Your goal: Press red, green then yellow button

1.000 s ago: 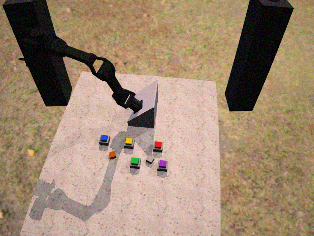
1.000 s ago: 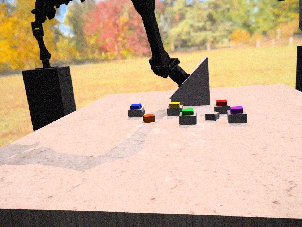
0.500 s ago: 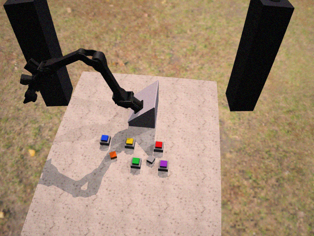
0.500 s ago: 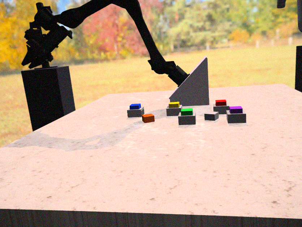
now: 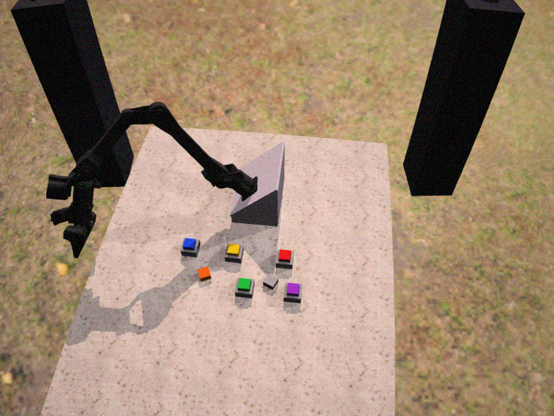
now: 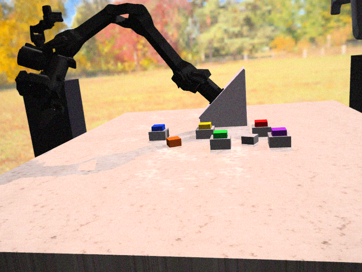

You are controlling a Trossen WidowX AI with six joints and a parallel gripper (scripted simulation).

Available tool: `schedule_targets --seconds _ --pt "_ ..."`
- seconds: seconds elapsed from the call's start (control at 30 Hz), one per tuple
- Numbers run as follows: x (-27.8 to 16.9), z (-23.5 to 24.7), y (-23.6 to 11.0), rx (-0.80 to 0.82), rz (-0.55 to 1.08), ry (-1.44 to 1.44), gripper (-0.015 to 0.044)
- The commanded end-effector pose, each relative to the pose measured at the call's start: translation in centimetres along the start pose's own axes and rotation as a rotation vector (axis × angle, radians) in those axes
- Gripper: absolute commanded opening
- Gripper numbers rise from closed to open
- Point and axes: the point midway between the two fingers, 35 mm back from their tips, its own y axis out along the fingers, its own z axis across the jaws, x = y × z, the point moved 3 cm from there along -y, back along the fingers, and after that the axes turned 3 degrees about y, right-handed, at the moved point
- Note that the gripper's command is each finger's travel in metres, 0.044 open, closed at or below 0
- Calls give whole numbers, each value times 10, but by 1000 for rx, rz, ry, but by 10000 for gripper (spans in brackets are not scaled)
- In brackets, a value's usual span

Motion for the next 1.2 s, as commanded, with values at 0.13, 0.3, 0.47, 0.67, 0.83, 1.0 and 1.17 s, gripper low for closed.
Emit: schedule_targets --seconds 0.13,0.3,0.47,0.67,0.83,1.0,1.17 --pt "-97 78 47 61 321 -7 400" --pt "-162 123 53 66 496 -59 400" --pt "-230 162 45 45 654 -146 400" --pt "-315 195 17 -9 808 -299 400" --pt "-384 208 -19 -76 893 -472 400" --pt "-450 205 -64 -158 918 -687 400" --pt "-507 184 -114 -242 860 -939 400"
